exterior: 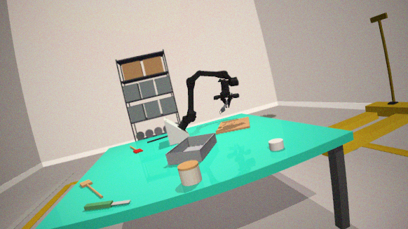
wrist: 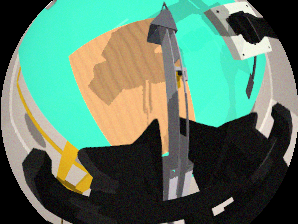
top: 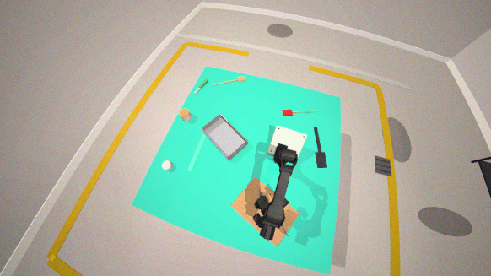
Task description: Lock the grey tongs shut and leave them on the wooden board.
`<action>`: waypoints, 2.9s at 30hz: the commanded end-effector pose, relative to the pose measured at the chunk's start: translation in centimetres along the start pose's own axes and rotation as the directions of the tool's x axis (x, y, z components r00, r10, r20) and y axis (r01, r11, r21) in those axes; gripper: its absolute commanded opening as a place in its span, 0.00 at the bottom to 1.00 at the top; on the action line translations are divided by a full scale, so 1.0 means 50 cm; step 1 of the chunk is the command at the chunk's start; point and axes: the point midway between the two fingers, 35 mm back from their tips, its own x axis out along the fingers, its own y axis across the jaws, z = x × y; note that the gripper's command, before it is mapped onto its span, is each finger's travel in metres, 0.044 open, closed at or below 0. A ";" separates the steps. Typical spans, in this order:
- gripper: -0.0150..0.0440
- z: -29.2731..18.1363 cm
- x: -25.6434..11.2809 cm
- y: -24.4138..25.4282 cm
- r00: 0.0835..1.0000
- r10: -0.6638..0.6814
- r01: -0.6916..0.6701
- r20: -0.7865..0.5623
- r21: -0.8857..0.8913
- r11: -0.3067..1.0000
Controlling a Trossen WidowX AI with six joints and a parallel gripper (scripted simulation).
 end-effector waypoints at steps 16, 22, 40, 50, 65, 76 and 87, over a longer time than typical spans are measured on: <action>0.00 -0.013 -0.024 0.026 0.994 0.105 -0.106 0.014 0.050 0.993; 0.00 -0.015 -0.005 0.030 0.994 0.105 -0.106 0.014 0.050 0.993; 0.00 -0.019 0.054 0.041 0.994 0.106 -0.106 0.015 0.049 0.993; 0.00 -0.019 0.087 0.045 0.994 0.106 -0.107 0.015 0.049 0.993; 0.00 -0.016 0.136 0.048 0.994 0.106 -0.107 0.015 0.049 0.993; 0.00 -0.012 0.172 0.048 0.994 0.106 -0.107 0.015 0.048 0.993; 0.00 -0.008 0.195 0.048 0.994 0.106 -0.107 0.015 0.048 0.993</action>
